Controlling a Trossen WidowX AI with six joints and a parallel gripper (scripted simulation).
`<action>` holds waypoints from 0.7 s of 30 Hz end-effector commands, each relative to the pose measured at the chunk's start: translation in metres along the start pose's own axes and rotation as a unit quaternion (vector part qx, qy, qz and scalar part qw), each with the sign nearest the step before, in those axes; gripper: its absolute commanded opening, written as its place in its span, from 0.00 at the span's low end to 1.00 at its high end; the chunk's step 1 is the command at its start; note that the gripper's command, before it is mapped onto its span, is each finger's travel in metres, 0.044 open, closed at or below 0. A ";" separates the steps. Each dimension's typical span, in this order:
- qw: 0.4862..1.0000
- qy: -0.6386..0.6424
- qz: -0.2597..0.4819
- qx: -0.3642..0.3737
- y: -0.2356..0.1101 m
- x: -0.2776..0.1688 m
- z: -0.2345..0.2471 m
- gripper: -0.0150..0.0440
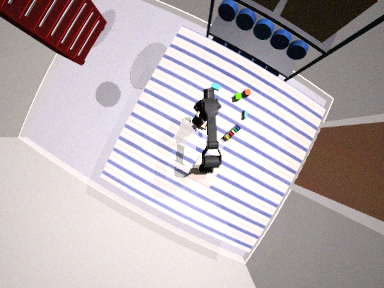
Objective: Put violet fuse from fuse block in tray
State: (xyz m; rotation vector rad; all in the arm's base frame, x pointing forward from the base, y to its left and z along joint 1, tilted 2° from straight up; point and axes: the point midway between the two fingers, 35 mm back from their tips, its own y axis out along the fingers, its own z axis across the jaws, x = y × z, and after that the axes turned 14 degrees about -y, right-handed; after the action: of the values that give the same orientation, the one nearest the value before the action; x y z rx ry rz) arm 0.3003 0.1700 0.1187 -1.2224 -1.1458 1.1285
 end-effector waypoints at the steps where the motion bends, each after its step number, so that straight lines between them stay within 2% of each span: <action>1: 1.000 0.005 -0.002 0.000 -0.001 0.007 0.001 0.25; 21: 1.000 0.005 -0.002 0.000 0.029 0.007 0.001 0.25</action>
State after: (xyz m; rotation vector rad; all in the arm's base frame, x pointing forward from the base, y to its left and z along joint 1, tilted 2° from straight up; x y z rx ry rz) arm 0.3000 0.1774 0.0958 -1.2254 -1.1421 1.1231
